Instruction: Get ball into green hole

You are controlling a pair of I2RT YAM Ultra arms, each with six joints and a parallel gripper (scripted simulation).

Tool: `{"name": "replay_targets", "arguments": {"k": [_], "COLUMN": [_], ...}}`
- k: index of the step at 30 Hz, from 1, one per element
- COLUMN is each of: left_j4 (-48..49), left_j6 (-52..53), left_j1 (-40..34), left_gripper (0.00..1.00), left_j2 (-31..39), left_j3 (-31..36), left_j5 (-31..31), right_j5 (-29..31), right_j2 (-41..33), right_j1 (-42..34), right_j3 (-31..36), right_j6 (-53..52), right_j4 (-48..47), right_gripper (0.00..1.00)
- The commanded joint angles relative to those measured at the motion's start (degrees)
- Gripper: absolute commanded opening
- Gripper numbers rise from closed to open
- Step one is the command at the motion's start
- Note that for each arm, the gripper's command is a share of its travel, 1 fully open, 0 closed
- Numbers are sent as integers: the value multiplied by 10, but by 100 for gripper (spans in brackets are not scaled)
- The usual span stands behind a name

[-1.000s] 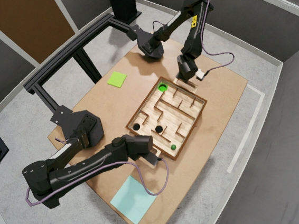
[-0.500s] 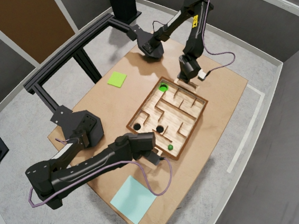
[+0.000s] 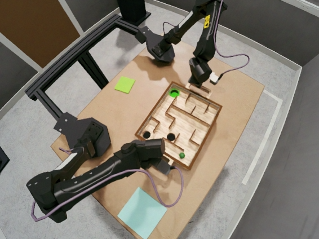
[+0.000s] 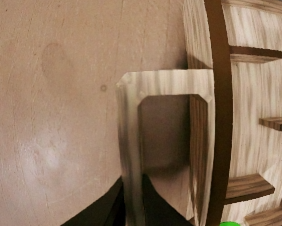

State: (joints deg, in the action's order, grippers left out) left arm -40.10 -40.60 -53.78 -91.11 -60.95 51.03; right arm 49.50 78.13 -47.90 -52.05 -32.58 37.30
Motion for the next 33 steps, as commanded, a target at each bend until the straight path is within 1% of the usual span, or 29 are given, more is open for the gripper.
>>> {"name": "replay_targets", "arguments": {"k": [1,2,3,4,6,7,8,9,10,11,12,13,14,15,16,17,18,19,20,21,23,24,25,27,28,29,30,31,33], "left_j4": [-27,-46,-60,-32,-32,-5,22,12,14,30,46,77,74,2,-33,-9,-39,-68,-102,-63,-63,-129,-96,-98,-95,-92,-70,-38,-11], "left_j6": [-33,-41,-49,-35,-35,-21,-7,2,6,14,20,28,22,-17,-31,-21,-41,-53,-64,-48,-48,-77,-56,-69,-58,-53,-52,-35,-22], "left_j1": [-49,-52,-56,-56,-56,-57,-57,-50,-46,-41,-35,-35,-36,-39,-42,-46,-51,-55,-57,-59,-59,-61,-58,-63,-61,-61,-64,-61,-59], "left_gripper": [0,0,0,0,0,0,0,0,0,0,0,0,0,0,0,0,0,0,0,0,0,0,0,0,0,0,0,0,0], "left_j2": [-12,-17,-22,-17,-17,3,11,11,11,14,10,16,17,-2,-21,-14,-22,-28,-36,-36,-36,-52,-48,-51,-51,-52,-24,-21,-16], "left_j3": [-54,-66,-77,-80,-80,-76,-66,-71,-71,-65,-37,-28,-20,-50,-63,-64,-75,-89,-107,-111,-111,-137,-137,-143,-145,-145,-137,-110,-94], "left_j5": [32,34,39,28,28,37,33,-3,-14,-16,-20,-8,0,10,12,3,21,26,21,17,17,18,-8,-1,-7,-11,16,0,-3], "right_j5": [-36,-54,-54,-39,-39,-11,6,-1,0,10,19,38,34,-15,-26,-30,-30,-40,-56,-41,-41,-68,-49,-48,-46,-42,-17,4,23], "right_j2": [-27,-34,-37,-39,-39,-39,-28,-2,1,5,9,9,7,5,7,-33,-27,-29,-15,-2,-2,-2,11,6,10,14,8,13,19], "right_j1": [-5,7,6,0,0,-9,-20,-20,-24,-31,-38,-49,-52,-42,-37,-32,-28,-10,-1,-7,-7,-6,-11,-16,-19,-21,-28,-35,-51], "right_j3": [12,20,18,11,11,4,-4,-18,-23,-30,-38,-37,-35,-37,-38,-32,-35,-33,-34,-32,-32,-28,-44,-38,-51,-51,-43,-47,-53], "right_j6": [52,77,67,57,57,46,33,11,0,-8,-18,-23,-18,8,16,41,37,47,49,37,37,40,14,20,3,0,4,-20,-37], "right_j4": [-88,-121,-105,-93,-93,-95,-84,-36,-6,1,11,-6,-25,-31,-34,-66,-61,-72,-68,-60,-60,-57,-25,-36,-17,-5,-33,-12,12], "right_gripper": [0,0,0,0,0,0,0,0,0,0,0,0,0,0,0,0,0,0,0,0,0,0,0,0,0,0,0,0,0]}}
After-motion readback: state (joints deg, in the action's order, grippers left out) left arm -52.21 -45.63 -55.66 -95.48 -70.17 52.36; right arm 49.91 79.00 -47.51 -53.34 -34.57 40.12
